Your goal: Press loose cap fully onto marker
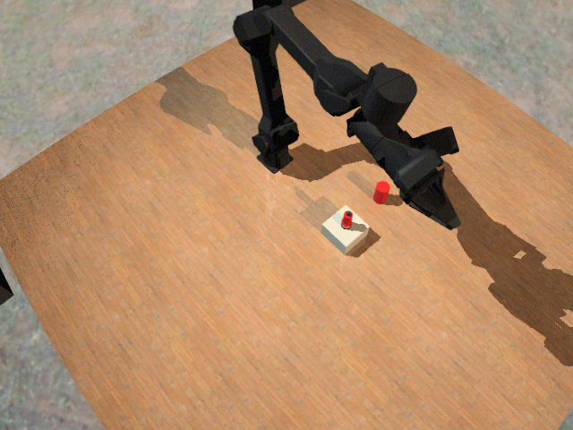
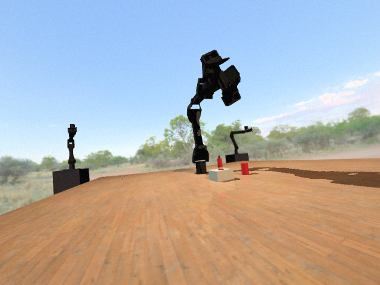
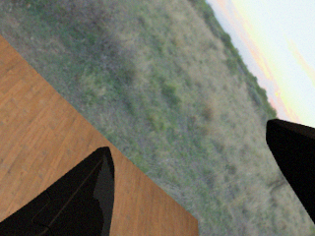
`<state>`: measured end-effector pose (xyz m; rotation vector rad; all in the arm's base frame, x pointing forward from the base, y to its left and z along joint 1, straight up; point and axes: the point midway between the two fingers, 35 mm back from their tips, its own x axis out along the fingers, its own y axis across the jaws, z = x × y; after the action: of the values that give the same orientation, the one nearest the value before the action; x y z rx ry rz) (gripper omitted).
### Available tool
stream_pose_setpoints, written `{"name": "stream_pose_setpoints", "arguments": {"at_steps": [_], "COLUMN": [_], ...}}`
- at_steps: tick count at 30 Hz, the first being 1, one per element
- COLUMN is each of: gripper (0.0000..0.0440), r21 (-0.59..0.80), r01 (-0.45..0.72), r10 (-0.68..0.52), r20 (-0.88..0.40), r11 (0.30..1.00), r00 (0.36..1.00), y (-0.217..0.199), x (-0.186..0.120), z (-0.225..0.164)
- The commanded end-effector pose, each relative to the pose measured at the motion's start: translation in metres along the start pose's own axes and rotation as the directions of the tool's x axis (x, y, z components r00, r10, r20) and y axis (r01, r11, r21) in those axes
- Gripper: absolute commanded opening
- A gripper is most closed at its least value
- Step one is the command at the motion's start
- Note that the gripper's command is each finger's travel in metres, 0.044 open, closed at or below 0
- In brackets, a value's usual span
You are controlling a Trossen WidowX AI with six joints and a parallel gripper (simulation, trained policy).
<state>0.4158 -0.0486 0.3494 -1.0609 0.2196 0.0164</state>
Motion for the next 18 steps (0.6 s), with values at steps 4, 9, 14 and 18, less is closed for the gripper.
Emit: {"name": "stream_pose_setpoints", "arguments": {"at_steps": [4,9,14,18], "gripper": [0.0317,0.0318,0.0319,0.0319], "r21": [0.017,0.029,0.041,0.051], "r01": [-0.053,-0.102,-0.15,-0.187], "r10": [0.053,0.103,0.152,0.191], "r20": [-0.029,-0.052,-0.076,-0.096], "r11": [0.998,0.994,0.988,0.981], "r00": [0.998,0.993,0.985,0.977], "y": [0.01,0.02,0.031,0.04], "x": [0.0,0.0,-0.001,-0.002], "z": [0.0,0.0,-0.001,-0.002]}}
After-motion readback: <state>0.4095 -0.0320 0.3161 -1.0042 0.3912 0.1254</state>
